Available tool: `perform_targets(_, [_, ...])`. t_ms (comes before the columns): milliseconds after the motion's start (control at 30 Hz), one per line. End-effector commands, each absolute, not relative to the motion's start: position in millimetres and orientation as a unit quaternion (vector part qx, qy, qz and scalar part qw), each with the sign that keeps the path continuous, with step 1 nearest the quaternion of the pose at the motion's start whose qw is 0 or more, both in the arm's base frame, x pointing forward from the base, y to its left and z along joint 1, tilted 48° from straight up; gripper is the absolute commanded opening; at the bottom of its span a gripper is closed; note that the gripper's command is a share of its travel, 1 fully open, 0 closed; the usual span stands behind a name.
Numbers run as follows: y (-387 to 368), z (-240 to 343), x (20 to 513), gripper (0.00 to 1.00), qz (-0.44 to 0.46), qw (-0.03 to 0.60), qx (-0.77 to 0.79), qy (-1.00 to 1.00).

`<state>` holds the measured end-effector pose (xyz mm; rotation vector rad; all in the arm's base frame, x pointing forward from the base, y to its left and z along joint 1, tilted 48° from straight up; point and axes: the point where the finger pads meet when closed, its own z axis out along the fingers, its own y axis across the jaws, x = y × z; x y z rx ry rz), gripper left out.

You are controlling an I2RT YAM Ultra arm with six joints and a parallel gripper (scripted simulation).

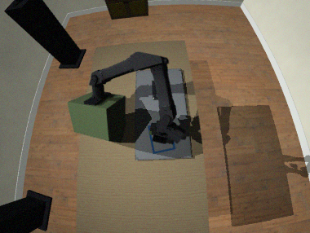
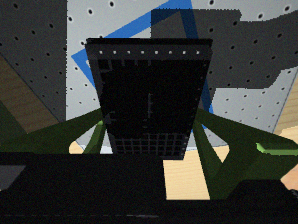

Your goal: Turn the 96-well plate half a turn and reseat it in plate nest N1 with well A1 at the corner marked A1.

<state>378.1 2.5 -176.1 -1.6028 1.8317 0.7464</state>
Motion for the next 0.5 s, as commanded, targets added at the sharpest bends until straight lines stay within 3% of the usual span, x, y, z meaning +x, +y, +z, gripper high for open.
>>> perform_targets(0, [-18.7, -174.8, 383.5, 0.0, 0.269, 0.304, -0.597, 0.692])
perform_targets(467, [-25.0, -181.9, 384.7, 0.0, 0.269, 0.304, -0.597, 0.692])
